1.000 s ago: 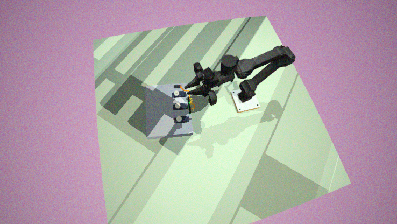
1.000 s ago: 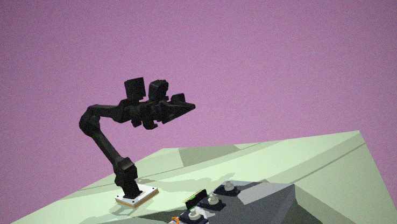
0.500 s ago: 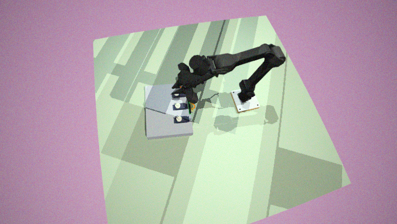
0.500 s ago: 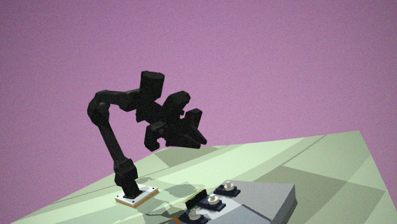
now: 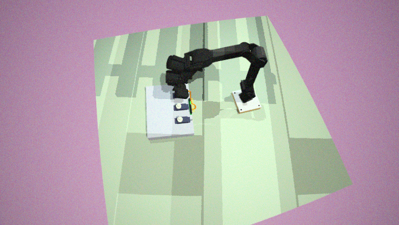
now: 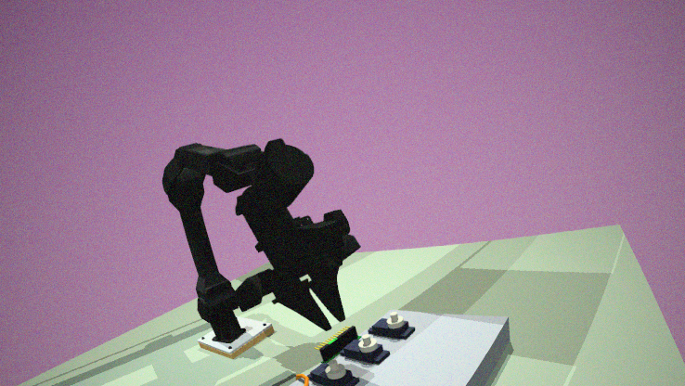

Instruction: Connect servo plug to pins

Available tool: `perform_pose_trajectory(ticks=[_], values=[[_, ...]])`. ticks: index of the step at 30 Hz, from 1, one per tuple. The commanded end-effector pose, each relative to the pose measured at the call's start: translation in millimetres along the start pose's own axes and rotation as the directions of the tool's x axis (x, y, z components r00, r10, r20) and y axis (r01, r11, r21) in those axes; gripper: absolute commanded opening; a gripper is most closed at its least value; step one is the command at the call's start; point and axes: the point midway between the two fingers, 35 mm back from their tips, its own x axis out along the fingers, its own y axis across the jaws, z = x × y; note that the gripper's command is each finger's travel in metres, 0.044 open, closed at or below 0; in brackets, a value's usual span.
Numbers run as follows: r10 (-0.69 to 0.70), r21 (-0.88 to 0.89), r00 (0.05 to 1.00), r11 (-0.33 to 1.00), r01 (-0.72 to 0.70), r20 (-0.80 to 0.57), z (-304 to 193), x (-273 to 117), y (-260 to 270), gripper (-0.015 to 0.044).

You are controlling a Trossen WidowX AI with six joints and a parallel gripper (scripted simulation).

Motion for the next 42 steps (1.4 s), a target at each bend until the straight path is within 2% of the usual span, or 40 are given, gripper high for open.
perform_pose_trajectory(ticks=[1, 12, 40, 42], values=[[-0.013, 0.025, 0.991, 1.0, 0.016, -0.131, -9, 13, -19, 0.0115], [0.016, 0.098, 0.893, 0.995, 0.031, -0.45, -43, 40, -58, 0.0115], [0.017, 0.099, 0.89, 0.995, 0.031, -0.455, -62, 76, -58, 0.0115], [0.017, 0.099, 0.89, 0.995, 0.031, -0.455, -62, 76, -58, 0.0062]])
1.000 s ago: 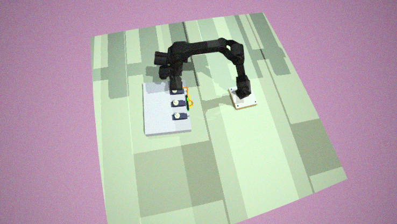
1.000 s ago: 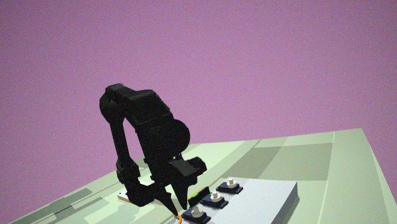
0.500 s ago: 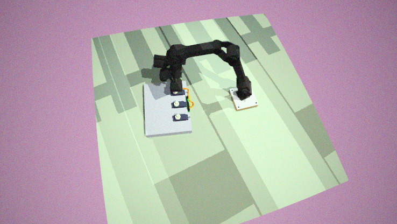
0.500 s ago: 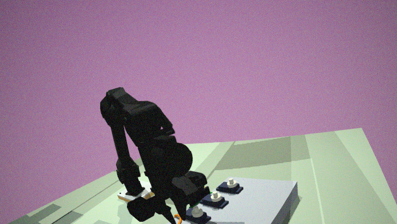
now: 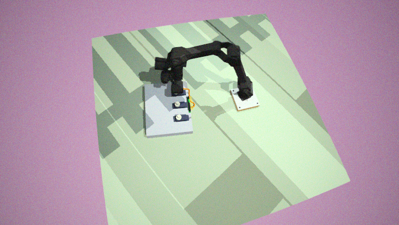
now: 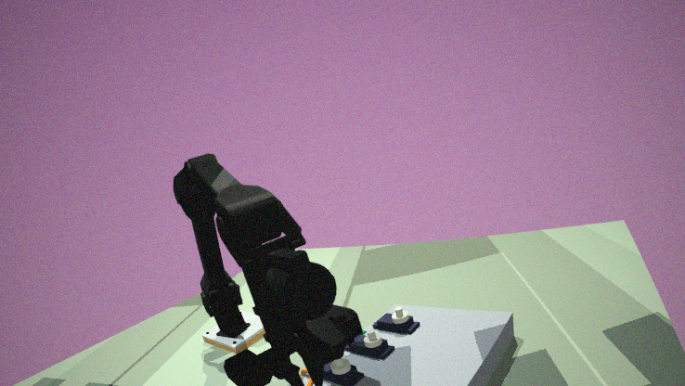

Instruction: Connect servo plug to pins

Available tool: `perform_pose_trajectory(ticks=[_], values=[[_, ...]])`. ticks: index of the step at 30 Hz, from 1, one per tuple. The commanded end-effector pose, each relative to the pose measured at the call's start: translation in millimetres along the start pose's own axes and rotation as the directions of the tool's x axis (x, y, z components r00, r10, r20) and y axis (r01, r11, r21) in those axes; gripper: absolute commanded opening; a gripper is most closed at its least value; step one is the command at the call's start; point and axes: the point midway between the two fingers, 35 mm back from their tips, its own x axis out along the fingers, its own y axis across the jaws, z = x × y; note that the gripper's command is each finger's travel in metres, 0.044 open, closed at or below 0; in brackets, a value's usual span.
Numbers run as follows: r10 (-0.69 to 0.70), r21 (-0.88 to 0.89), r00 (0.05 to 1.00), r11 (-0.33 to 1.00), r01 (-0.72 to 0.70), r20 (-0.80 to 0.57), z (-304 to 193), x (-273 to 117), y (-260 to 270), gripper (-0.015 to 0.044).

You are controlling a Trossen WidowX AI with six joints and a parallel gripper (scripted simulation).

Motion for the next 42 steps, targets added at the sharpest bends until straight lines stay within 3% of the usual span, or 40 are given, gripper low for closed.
perform_pose_trajectory(ticks=[1, 9, 21, 42], values=[[-0.002, -0.004, 1.0, 1.0, 0.002, -0.003, -1, 3, 0, 0.0036], [-0.002, -0.004, 1.0, 1.0, 0.002, -0.003, -1, -2, 0, 0.0], [-0.002, -0.004, 1.0, 1.0, 0.002, -0.003, -1, -55, 0, 0.0], [0.003, -0.037, 1.0, 0.999, -0.003, -0.007, -52, -64, 53, 0.0]])
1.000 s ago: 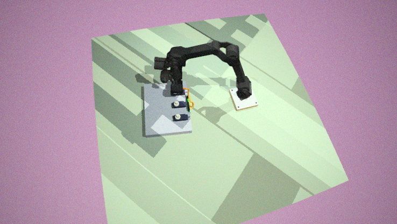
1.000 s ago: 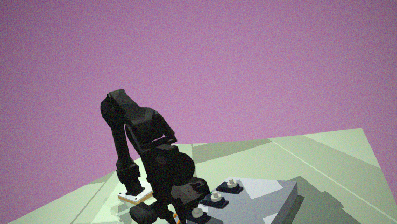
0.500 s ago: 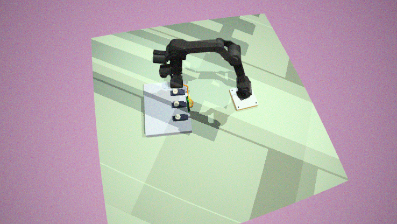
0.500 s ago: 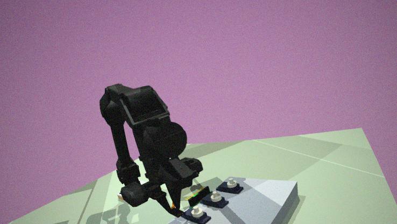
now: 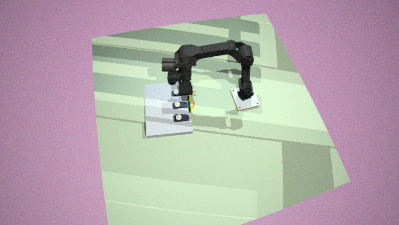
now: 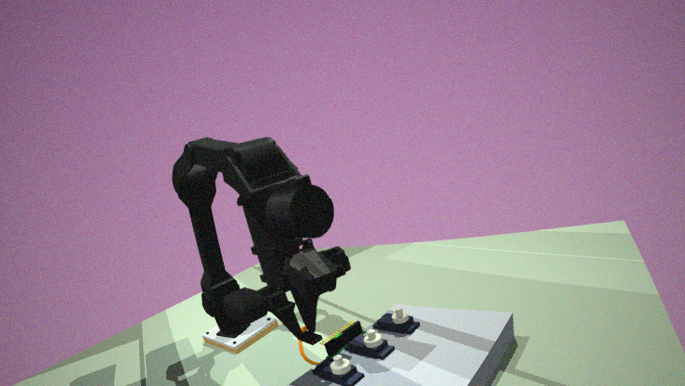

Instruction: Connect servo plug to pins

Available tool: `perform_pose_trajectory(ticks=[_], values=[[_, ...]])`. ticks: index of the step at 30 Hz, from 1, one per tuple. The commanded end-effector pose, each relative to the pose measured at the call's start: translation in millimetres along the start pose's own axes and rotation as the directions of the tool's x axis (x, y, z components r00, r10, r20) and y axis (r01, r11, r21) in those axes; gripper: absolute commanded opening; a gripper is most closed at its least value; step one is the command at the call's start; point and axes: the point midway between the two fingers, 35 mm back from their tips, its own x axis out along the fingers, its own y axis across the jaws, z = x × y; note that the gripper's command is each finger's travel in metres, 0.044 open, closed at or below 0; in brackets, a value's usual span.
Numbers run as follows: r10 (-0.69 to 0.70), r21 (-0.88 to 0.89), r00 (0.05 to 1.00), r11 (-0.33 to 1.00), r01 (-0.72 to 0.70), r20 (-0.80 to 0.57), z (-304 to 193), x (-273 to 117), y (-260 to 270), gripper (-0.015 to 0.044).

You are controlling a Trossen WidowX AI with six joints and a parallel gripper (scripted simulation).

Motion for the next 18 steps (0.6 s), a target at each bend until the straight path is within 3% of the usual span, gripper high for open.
perform_pose_trajectory(ticks=[1, 18], values=[[-0.002, -0.006, 1.0, 1.0, 0.002, -0.003, -17, 0, 13, 0.0], [0.001, -0.043, 1.0, 0.999, -0.002, -0.007, -84, 5, 55, 0.0]])
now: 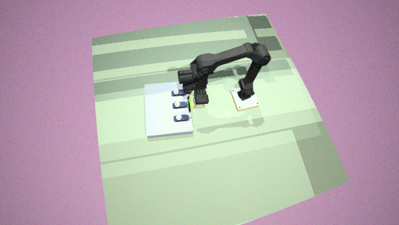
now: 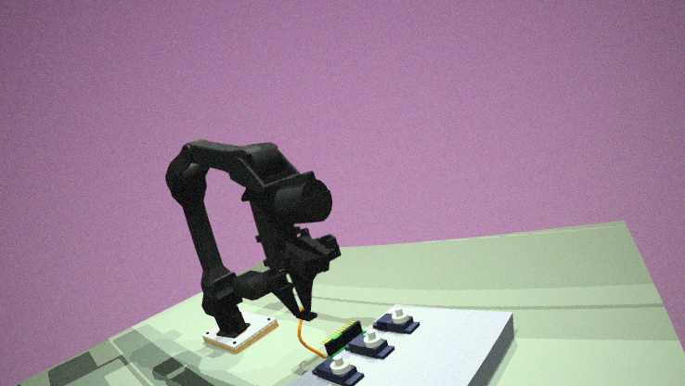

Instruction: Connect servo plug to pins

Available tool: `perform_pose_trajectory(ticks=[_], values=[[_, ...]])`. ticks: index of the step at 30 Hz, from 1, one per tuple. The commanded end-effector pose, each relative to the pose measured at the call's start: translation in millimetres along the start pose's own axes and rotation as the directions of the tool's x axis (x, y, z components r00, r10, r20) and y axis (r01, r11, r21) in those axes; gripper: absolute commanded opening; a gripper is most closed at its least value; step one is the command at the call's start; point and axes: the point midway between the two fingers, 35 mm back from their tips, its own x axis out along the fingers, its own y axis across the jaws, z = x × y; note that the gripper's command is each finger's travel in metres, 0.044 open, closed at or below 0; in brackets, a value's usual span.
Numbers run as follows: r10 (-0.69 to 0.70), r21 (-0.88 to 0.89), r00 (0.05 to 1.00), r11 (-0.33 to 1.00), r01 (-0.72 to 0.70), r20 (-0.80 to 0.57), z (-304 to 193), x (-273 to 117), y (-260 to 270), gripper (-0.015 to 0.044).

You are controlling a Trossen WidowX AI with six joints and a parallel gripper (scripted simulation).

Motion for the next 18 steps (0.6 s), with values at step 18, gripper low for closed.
perform_pose_trajectory(ticks=[18], values=[[-0.002, -0.014, 1.0, 1.0, 0.002, -0.004, -33, 44, 15, 0.0]])
